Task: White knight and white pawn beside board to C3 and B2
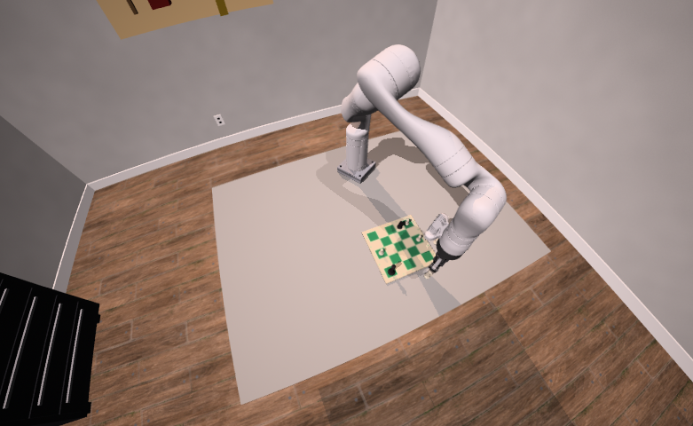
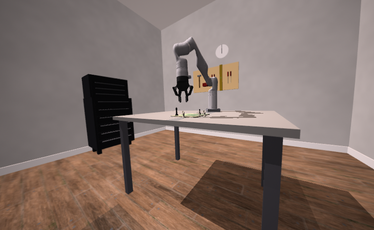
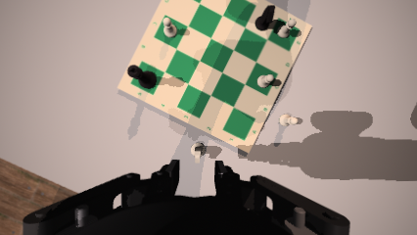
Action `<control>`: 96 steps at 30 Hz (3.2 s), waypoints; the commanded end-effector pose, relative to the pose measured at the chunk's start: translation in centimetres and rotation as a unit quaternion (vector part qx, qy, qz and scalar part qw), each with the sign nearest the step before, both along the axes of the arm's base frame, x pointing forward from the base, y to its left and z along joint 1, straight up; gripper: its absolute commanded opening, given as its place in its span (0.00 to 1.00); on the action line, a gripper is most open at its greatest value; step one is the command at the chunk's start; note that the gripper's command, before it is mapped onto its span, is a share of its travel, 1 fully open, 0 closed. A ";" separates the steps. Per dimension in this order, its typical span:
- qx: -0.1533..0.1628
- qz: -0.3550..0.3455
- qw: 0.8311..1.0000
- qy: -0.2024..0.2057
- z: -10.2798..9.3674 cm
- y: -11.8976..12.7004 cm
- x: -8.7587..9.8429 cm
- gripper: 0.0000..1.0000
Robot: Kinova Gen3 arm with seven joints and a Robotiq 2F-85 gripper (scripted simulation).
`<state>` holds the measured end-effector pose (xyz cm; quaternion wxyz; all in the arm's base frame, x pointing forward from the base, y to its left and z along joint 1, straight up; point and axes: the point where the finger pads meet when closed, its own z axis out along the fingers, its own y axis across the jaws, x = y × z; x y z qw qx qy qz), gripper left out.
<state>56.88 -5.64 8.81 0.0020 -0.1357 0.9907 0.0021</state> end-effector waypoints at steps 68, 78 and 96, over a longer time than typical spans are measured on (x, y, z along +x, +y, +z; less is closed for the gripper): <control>-0.001 -0.001 1.000 -0.001 -5.1 0.0 0.2 0.37; -0.001 -0.001 1.000 -0.001 -5.2 0.0 0.2 0.37; -0.001 -0.001 1.000 -0.001 -5.2 0.0 0.2 0.37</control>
